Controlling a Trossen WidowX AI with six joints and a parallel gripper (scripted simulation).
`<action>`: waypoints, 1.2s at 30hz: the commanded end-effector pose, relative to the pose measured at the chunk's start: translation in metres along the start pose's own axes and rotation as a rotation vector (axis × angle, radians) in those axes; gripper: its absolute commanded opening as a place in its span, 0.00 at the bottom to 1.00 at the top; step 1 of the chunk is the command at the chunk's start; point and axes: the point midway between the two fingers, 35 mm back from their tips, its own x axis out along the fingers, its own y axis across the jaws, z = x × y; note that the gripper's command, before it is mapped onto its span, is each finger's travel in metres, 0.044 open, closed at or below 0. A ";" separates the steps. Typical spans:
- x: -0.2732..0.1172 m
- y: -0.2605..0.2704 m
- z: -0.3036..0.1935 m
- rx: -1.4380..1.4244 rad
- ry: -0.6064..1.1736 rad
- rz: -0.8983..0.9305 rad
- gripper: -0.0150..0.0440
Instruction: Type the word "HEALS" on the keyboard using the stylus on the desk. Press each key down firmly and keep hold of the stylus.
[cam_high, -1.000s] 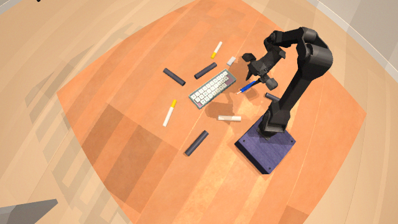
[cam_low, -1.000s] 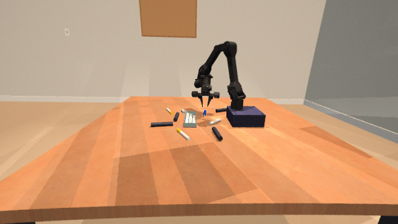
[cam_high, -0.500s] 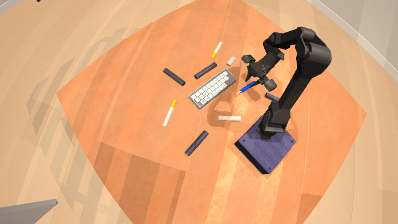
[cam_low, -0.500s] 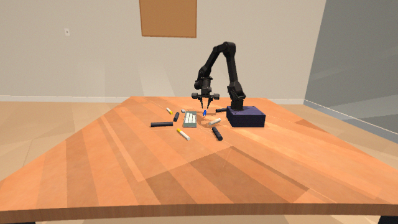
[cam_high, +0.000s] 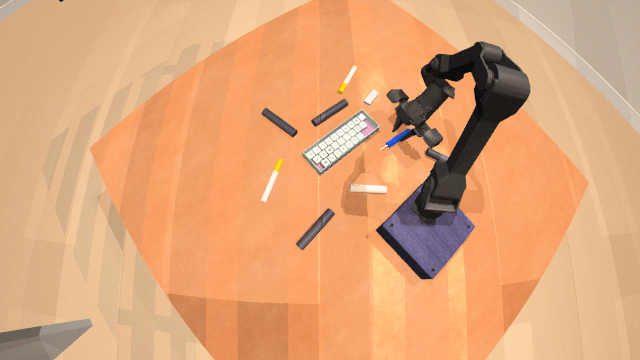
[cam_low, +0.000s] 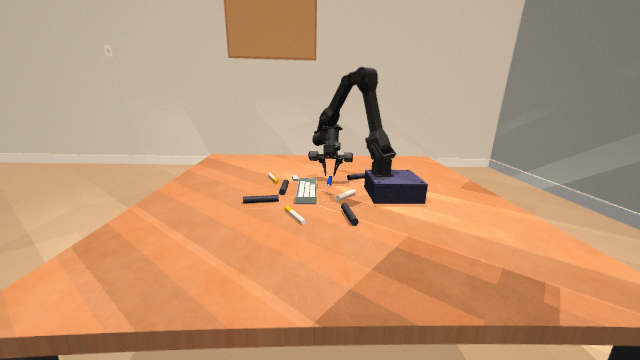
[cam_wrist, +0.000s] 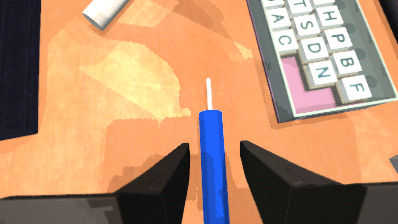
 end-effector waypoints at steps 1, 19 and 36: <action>0.004 0.000 -0.001 -0.003 -0.004 -0.001 0.51; 0.016 0.000 -0.008 -0.003 -0.004 -0.001 0.51; 0.021 0.000 -0.012 0.001 -0.001 0.001 0.38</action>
